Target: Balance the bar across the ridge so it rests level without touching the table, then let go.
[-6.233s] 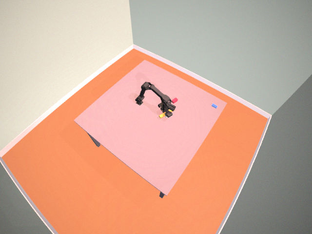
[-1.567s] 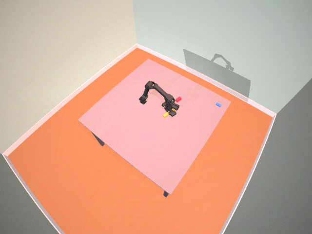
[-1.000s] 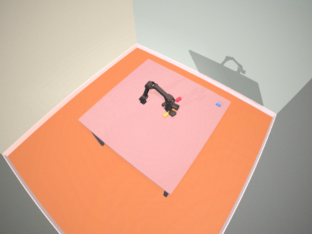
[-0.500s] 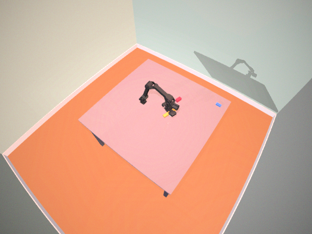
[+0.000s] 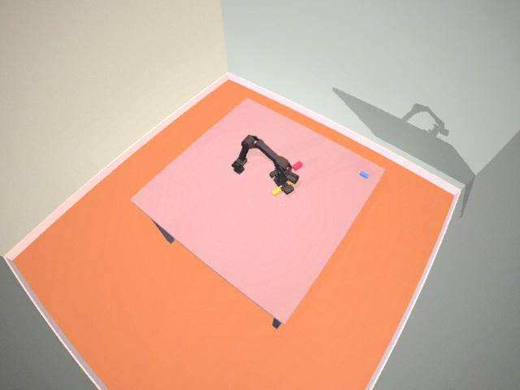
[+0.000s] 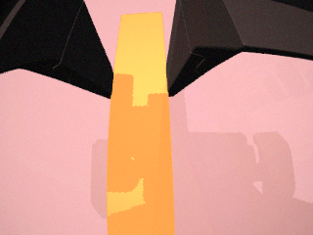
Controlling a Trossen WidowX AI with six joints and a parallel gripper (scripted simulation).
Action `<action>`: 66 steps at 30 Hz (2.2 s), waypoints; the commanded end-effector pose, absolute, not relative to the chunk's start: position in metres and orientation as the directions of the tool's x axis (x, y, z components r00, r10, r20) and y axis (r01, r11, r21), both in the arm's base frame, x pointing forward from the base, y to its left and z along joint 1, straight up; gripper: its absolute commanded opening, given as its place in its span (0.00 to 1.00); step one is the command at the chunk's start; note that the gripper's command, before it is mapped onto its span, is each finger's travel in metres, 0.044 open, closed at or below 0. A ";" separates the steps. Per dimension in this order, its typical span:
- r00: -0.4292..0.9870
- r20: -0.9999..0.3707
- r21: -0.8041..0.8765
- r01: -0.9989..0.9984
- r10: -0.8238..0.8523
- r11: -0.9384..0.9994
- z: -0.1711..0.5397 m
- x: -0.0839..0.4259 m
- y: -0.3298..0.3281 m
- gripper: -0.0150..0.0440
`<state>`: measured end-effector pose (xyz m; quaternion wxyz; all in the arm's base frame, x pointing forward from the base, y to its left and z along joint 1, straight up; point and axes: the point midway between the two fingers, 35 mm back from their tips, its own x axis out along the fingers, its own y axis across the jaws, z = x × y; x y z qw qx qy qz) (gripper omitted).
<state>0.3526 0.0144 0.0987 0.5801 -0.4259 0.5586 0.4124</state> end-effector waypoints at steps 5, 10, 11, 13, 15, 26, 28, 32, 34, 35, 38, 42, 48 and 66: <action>0.036 -0.999 -0.033 -0.954 0.003 0.297 0.099 0.353 0.014 0.25; 0.036 -0.999 -0.033 -0.954 0.003 0.297 0.099 0.353 0.014 0.25; 0.036 -0.999 -0.033 -0.954 0.003 0.297 0.099 0.353 0.014 0.25; 0.036 -0.999 -0.033 -0.954 0.003 0.297 0.099 0.353 0.014 0.25; 0.036 -0.999 -0.033 -0.954 0.003 0.297 0.099 0.353 0.014 0.25; 0.036 -0.999 -0.033 -0.954 0.003 0.297 0.099 0.353 0.014 0.25; 0.036 -0.999 -0.033 -0.954 0.003 0.297 0.099 0.353 0.014 0.25; 0.036 -0.999 -0.033 -0.954 0.003 0.297 0.099 0.353 0.014 0.30; 0.036 -0.999 -0.033 -0.954 0.003 0.297 0.099 0.353 0.014 0.39; 0.036 -0.999 -0.033 -0.954 0.003 0.297 0.099 0.353 0.014 0.43; 0.036 -0.999 -0.033 -0.954 0.003 0.297 0.099 0.353 0.014 0.54; 0.036 -0.999 -0.033 -0.954 0.003 0.297 0.099 0.353 0.014 0.54; 0.036 -0.999 -0.033 -0.954 0.003 0.297 0.099 0.353 0.014 0.54; 0.036 -0.999 -0.033 -0.954 0.003 0.297 0.099 0.353 0.014 0.54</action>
